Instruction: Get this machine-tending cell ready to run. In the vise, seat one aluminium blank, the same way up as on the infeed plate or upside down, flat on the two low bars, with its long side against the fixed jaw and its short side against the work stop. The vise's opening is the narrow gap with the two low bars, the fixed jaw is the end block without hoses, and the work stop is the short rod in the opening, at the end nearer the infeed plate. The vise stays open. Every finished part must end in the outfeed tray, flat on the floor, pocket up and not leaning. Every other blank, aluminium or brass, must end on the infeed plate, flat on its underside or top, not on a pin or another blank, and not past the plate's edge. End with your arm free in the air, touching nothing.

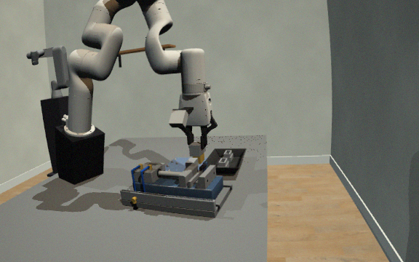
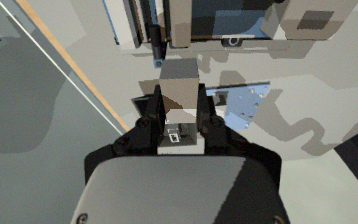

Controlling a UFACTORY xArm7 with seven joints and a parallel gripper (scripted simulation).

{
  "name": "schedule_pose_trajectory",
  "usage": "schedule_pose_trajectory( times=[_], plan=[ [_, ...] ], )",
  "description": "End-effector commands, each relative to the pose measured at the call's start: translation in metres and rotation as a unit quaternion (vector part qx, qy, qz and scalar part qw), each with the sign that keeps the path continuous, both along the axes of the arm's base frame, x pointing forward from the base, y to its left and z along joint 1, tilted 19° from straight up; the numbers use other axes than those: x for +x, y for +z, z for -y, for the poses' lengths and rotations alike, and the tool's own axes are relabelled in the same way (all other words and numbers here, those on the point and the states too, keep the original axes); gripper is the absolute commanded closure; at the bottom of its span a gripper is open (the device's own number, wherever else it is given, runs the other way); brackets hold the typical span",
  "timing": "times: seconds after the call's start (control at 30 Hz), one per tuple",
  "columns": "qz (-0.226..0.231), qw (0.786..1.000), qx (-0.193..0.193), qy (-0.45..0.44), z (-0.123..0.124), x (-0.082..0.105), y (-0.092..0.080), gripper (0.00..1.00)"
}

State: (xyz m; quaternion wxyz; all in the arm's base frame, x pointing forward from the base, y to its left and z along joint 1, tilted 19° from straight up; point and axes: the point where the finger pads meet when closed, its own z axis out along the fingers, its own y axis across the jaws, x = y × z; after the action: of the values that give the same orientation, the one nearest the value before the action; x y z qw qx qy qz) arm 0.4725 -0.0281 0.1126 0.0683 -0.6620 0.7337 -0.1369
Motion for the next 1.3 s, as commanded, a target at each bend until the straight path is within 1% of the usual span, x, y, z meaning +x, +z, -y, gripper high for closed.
schedule_pose_trajectory(
  times=[0.0, 0.03, 0.13, 0.2, 1.27],
  plan=[
    [0.005, 1.0, 0.0, -0.002, 0.04, 0.011, 0.009, 1.0],
    [0.006, 1.0, 0.0, -0.003, 0.047, 0.011, 0.011, 1.0],
    [0.011, 1.0, -0.003, -0.007, 0.079, 0.012, 0.019, 1.0],
    [0.012, 1.0, -0.004, -0.008, 0.087, 0.012, 0.021, 1.0],
    [0.013, 1.0, -0.004, -0.009, 0.088, 0.012, 0.022, 1.0]
  ],
)
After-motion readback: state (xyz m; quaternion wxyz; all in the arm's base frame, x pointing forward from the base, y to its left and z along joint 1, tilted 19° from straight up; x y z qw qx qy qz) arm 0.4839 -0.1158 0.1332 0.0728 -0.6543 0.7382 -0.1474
